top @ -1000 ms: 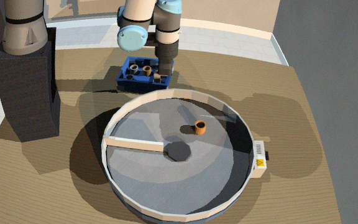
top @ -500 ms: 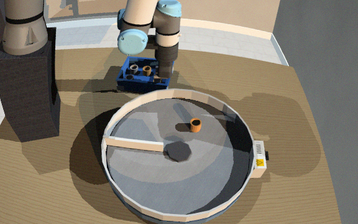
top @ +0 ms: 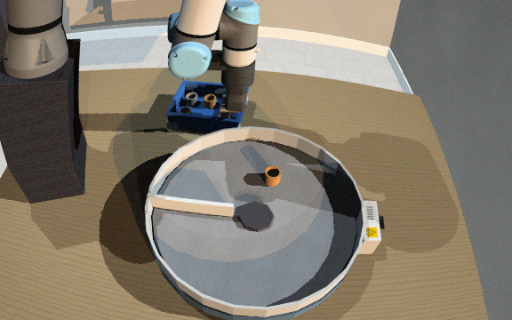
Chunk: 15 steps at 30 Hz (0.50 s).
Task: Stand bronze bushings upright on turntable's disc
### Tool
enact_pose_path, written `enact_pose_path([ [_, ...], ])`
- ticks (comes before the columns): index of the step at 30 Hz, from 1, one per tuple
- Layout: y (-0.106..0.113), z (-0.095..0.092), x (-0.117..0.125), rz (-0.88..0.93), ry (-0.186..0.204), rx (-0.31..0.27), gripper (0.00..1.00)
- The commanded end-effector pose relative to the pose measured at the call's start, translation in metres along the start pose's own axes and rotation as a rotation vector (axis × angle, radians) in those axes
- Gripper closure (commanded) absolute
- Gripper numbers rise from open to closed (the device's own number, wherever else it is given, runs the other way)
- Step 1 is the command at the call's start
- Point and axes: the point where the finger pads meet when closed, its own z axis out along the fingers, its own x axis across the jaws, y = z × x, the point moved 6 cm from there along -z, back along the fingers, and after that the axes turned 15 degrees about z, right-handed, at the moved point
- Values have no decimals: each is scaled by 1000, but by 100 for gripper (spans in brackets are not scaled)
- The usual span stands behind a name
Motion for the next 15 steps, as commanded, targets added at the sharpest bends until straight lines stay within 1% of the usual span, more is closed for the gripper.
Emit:
enact_pose_path([
  [1, 0, 0, 0, 0, 1, -1, 24],
  [14, 0, 0, 0, 0, 1, -1, 24],
  [15, 0, 0, 0, 0, 1, -1, 100],
])
